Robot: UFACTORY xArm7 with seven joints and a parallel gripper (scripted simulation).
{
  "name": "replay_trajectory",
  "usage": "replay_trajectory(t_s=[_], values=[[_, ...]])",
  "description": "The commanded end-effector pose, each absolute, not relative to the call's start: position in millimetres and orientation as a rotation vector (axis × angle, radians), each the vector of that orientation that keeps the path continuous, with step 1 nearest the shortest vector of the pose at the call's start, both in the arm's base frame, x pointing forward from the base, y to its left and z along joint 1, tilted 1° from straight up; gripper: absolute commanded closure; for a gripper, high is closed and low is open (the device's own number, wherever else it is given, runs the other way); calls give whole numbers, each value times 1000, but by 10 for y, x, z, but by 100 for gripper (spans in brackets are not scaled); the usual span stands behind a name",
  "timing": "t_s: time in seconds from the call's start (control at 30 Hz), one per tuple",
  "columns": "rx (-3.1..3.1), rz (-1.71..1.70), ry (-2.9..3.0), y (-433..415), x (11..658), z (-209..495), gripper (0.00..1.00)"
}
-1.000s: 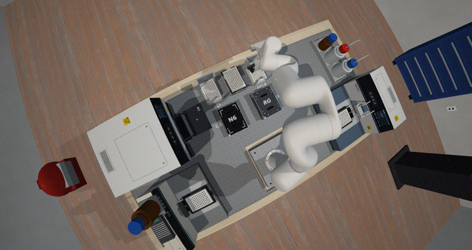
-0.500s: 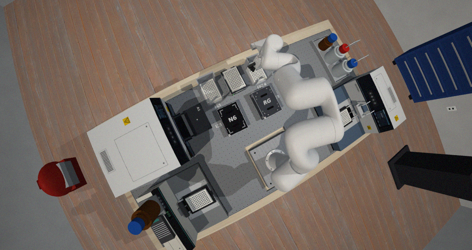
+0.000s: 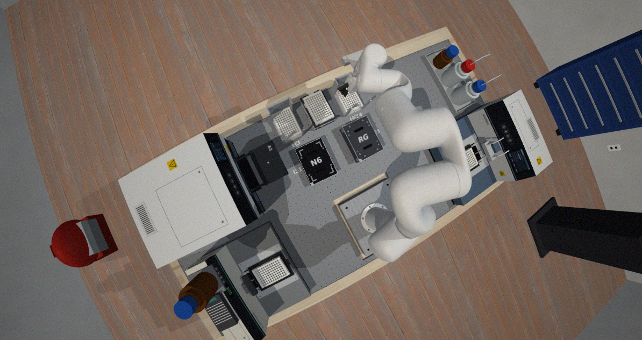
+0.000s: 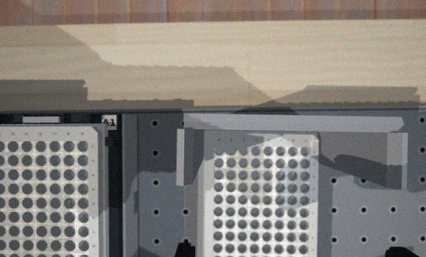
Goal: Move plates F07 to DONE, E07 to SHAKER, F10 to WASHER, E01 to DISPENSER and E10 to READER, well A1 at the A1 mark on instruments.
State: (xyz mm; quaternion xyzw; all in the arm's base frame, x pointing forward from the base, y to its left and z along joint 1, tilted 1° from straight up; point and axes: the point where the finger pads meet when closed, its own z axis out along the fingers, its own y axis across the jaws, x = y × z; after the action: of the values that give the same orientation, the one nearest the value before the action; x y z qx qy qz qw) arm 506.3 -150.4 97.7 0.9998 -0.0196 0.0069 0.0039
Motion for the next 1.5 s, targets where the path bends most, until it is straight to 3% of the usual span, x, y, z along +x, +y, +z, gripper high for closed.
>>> replay_trajectory(t_s=[0.0, 1.47], values=[[3131, 32, -62, -1511, 5083, 1039, 0], [3131, 33, -62, -1506, 5074, 1559, 0]])
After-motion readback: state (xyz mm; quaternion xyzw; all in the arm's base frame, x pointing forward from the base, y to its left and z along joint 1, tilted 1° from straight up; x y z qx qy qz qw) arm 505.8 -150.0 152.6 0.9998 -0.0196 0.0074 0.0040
